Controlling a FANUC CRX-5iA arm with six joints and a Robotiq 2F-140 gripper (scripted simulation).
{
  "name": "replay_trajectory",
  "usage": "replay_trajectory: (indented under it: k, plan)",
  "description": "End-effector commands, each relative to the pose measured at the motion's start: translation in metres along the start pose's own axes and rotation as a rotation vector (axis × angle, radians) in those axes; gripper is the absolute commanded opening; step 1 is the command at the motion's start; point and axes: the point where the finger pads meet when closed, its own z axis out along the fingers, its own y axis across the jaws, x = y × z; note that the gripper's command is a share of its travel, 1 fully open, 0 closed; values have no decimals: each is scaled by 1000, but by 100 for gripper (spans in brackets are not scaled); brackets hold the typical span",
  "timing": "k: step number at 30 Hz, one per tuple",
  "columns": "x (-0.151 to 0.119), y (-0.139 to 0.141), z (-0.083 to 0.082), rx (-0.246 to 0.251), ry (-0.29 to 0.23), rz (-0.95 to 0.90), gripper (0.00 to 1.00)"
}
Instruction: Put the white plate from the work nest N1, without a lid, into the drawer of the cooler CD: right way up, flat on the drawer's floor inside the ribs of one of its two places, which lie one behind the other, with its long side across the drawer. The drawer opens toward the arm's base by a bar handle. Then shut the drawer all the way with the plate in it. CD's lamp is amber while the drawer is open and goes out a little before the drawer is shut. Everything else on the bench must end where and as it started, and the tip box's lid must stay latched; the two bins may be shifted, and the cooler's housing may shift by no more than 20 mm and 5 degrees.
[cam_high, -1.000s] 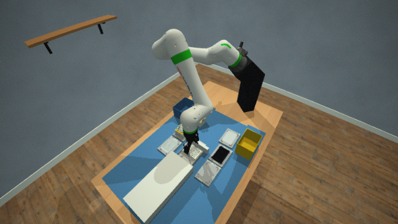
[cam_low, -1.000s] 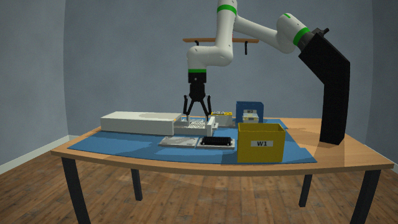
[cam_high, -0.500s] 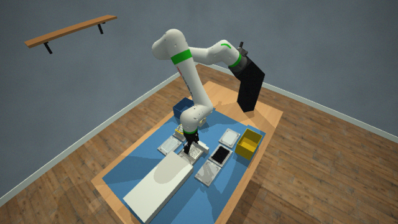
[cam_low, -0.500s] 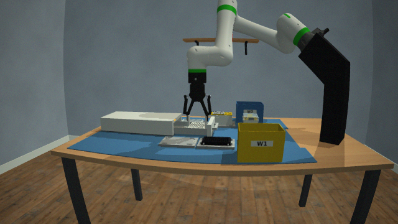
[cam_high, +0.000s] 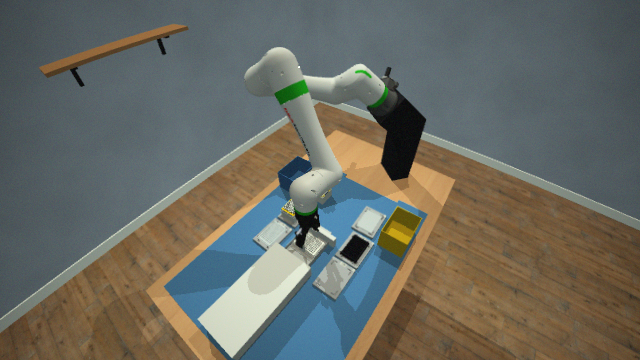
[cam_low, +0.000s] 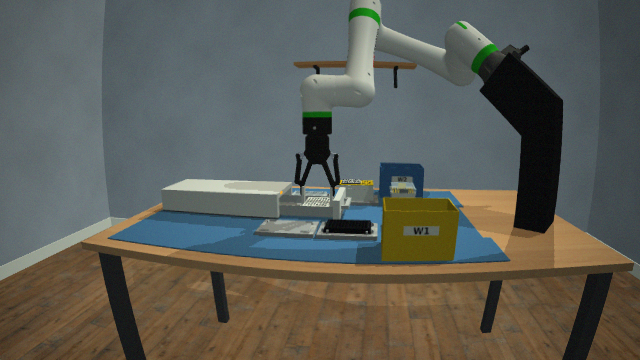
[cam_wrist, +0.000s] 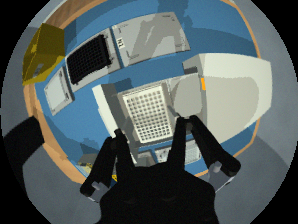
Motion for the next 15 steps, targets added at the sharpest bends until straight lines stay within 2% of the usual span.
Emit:
replay_trajectory:
  k: [1, 15]
  plan:
    - [0, 0, 1, 0, 0, 0, 0]
    - [0, 0, 5, 0, 0, 0, 0]
